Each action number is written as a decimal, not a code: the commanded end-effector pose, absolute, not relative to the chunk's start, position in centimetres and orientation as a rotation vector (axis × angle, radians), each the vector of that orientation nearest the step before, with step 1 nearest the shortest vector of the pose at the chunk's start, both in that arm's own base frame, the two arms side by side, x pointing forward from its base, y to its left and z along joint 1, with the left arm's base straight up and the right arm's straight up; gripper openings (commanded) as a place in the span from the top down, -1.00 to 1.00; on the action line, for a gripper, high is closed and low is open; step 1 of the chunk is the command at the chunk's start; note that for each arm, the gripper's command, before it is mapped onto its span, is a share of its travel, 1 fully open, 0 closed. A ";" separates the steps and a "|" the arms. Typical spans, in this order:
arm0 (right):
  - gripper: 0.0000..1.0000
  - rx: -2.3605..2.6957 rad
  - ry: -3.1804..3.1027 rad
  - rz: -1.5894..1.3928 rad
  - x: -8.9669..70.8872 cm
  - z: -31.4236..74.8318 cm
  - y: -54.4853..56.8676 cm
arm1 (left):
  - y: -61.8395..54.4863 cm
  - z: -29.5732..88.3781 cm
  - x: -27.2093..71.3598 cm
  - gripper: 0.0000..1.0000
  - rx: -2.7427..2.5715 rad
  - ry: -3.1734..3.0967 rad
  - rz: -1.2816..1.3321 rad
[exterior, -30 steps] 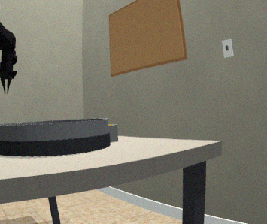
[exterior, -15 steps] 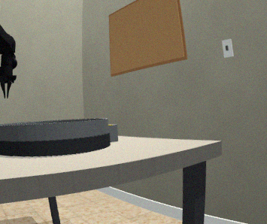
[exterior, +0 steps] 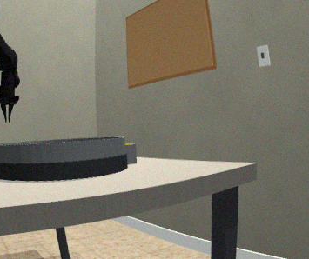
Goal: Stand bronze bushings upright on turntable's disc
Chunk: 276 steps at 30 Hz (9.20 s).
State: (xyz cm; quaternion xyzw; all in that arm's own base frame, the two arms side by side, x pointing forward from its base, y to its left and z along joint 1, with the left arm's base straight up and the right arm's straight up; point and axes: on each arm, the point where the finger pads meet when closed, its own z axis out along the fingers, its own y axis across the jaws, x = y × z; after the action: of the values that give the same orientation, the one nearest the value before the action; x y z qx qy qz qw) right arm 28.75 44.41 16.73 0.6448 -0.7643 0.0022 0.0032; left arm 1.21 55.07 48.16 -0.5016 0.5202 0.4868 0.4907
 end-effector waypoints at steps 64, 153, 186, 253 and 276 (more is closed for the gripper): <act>0.77 2.059 -2.429 -0.023 29.4 18.5 45.2 | 54.5 50.1 0.8 -1.00 -1.199 1.216 1.199; 0.64 2.056 -2.427 -0.021 29.3 24.3 45.0 | 54.5 50.1 0.8 -1.00 -1.199 1.216 1.199; 0.71 2.062 -2.499 -0.062 26.9 16.3 49.0 | 54.5 50.1 0.8 -1.00 -1.199 1.216 1.199; 0.71 2.030 -2.404 -0.002 25.0 9.8 48.0 | 54.5 50.1 0.8 -1.00 -1.199 1.216 1.199; 0.71 2.053 -2.431 -0.025 25.4 7.9 48.5 | 54.5 50.1 0.8 -1.00 -1.199 1.216 1.199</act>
State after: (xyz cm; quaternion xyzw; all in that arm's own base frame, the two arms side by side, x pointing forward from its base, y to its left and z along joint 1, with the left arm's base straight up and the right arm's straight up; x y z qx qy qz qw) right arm 25.19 47.25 6.35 0.6451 -0.7641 0.0011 0.0021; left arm 1.20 55.07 48.16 -0.5017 0.5201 0.4868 0.4907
